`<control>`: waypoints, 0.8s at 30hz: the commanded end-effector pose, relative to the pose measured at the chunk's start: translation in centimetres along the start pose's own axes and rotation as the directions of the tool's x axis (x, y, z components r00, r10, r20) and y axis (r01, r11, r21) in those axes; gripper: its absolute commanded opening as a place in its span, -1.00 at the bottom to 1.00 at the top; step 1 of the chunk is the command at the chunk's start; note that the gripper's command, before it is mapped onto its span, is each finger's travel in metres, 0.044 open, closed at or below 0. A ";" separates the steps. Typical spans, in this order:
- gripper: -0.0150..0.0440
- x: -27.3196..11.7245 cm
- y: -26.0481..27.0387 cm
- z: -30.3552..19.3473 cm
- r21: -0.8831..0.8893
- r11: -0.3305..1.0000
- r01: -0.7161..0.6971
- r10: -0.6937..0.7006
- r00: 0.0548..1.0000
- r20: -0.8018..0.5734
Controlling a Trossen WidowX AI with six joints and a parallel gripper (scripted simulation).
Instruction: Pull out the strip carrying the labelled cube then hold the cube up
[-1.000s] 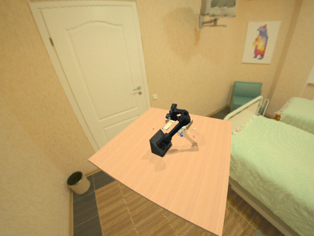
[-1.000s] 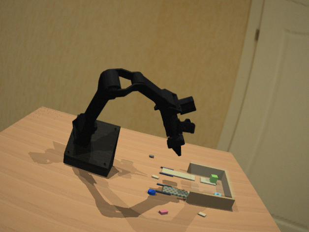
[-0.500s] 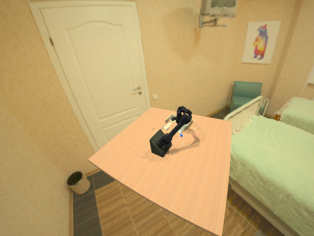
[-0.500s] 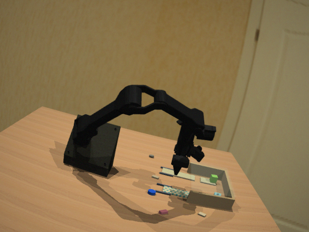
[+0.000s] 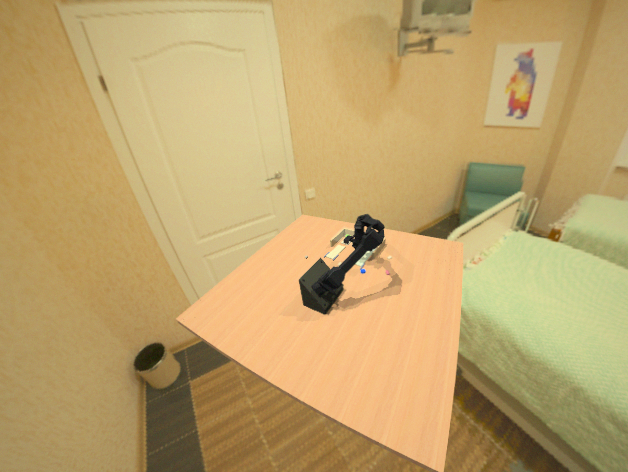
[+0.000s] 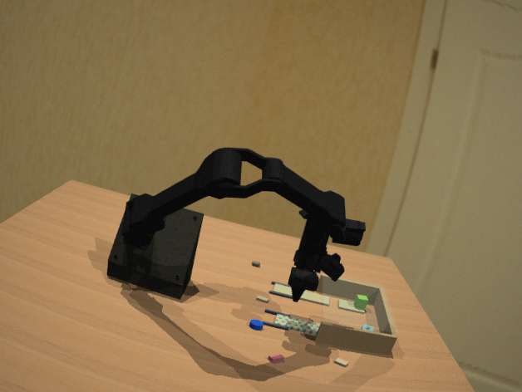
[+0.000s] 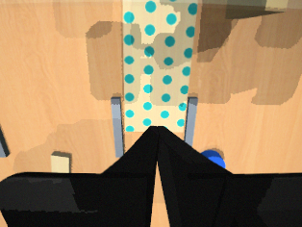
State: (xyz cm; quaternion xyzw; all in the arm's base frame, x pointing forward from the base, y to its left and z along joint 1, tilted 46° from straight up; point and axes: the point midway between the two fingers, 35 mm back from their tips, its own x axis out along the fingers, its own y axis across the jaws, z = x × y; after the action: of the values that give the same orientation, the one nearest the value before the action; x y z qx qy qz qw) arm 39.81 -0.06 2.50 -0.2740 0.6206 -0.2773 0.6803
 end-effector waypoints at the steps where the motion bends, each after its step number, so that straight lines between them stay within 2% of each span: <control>1: -0.49 0.8 0.0 -0.1 -0.004 1.000 0.000 0.000 1.000 -0.004; 24: -0.49 4.6 -0.3 -0.2 -0.004 1.000 0.002 -0.002 1.000 -0.004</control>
State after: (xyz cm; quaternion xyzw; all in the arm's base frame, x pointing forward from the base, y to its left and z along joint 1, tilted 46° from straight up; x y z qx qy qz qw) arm 40.03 -3.01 -0.12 -0.2727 0.6218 -0.2762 0.6803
